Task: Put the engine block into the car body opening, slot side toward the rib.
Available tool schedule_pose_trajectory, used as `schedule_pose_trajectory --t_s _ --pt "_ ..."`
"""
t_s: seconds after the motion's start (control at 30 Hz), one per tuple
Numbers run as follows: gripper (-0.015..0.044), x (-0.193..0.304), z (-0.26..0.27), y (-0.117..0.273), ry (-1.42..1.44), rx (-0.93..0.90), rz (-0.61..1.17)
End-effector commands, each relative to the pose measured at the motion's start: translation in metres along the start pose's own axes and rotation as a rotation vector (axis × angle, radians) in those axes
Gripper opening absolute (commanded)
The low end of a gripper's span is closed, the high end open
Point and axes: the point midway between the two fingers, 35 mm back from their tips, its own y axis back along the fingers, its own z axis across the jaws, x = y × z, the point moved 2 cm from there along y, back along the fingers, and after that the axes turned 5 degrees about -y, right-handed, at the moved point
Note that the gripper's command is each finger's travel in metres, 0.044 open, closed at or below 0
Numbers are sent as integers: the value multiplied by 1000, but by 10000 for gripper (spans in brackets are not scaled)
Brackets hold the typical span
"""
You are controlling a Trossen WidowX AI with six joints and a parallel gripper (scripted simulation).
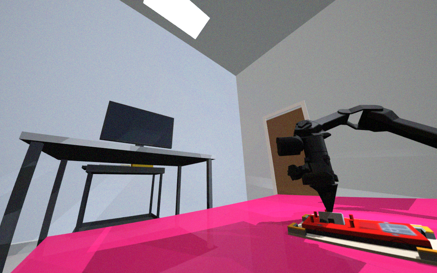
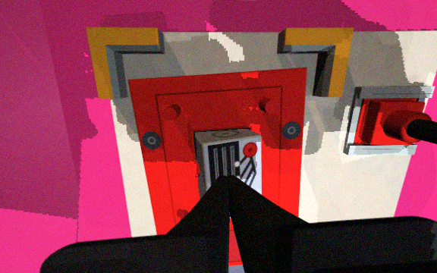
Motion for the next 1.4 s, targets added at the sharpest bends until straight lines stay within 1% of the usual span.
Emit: schedule_pose_trajectory --t_s 0.0,0.73,0.83,1.37 --pt "0 0 -1 -1 2 6 -4" --pt "0 0 -1 -1 2 6 -4" --pt "0 0 -1 12 2 5 -4" --pt "0 0 -1 12 2 5 -4"
